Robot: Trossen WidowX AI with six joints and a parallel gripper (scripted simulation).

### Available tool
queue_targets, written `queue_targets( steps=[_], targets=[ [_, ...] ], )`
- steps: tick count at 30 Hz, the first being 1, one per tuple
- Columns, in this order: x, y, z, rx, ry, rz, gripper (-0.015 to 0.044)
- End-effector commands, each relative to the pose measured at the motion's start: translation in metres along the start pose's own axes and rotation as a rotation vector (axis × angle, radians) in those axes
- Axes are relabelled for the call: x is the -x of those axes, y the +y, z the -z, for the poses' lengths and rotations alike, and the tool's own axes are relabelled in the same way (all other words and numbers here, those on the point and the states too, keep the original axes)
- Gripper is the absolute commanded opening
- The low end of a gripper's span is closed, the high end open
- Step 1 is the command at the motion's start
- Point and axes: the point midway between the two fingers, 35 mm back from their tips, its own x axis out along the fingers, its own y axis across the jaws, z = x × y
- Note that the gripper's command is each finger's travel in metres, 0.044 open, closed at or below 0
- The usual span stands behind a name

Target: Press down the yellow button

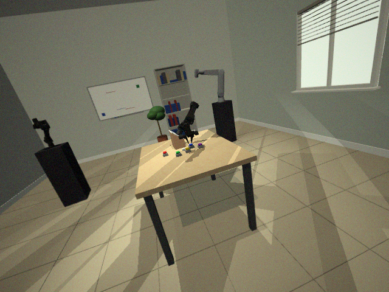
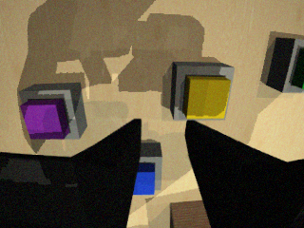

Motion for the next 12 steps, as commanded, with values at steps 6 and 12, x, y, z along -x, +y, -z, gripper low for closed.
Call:
queue_targets(
  steps=[6, 12],
  targets=[
    [0.049, 0.133, 0.036, 0.03, -0.016, -0.014, 0.0335],
    [0.05, 0.136, 0.038, 0.03, -0.016, -0.015, 0.04]
  ],
)
